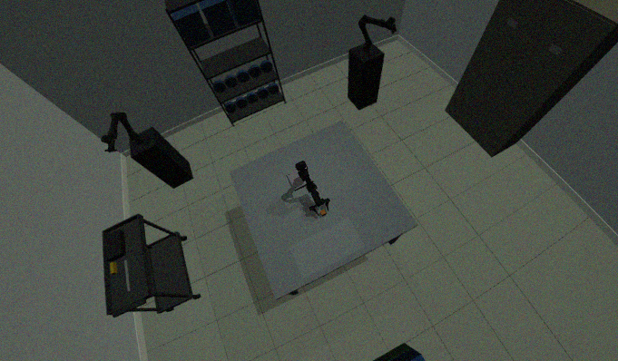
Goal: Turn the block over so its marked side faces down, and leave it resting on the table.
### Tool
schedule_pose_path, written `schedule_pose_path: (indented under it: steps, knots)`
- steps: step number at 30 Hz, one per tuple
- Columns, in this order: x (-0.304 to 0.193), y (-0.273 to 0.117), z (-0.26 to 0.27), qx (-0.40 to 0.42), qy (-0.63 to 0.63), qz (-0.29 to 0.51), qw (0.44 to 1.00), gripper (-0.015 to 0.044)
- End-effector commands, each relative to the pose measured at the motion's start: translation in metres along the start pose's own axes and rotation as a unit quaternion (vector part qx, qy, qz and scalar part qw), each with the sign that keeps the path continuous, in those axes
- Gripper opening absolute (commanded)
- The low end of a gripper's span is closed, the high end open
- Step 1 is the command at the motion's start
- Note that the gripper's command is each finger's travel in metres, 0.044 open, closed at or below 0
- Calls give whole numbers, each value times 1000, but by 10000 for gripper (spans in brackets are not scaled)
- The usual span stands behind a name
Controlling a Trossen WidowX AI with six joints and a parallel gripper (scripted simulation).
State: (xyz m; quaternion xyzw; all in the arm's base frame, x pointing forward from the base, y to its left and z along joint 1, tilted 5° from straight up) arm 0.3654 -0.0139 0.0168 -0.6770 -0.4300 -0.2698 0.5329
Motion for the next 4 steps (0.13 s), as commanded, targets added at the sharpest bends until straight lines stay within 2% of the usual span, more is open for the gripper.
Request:
schedule_pose_path:
  steps: [1, 4]
  knots:
    - [0, 0, 1, 2, -2, 0, 1000, 440]
    - [0, 0, 1, 2, -2, 0, 1000, 440]
Point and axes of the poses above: the point midway between the two fingers, 35 mm back from their tips, its own y axis out along the fingers, its own z axis across the jaws, x = y × z, the point moved 1 cm from there along -y, back along the fingers, and after that the axes turned 15 degrees about -y, right-handed, at the moved point
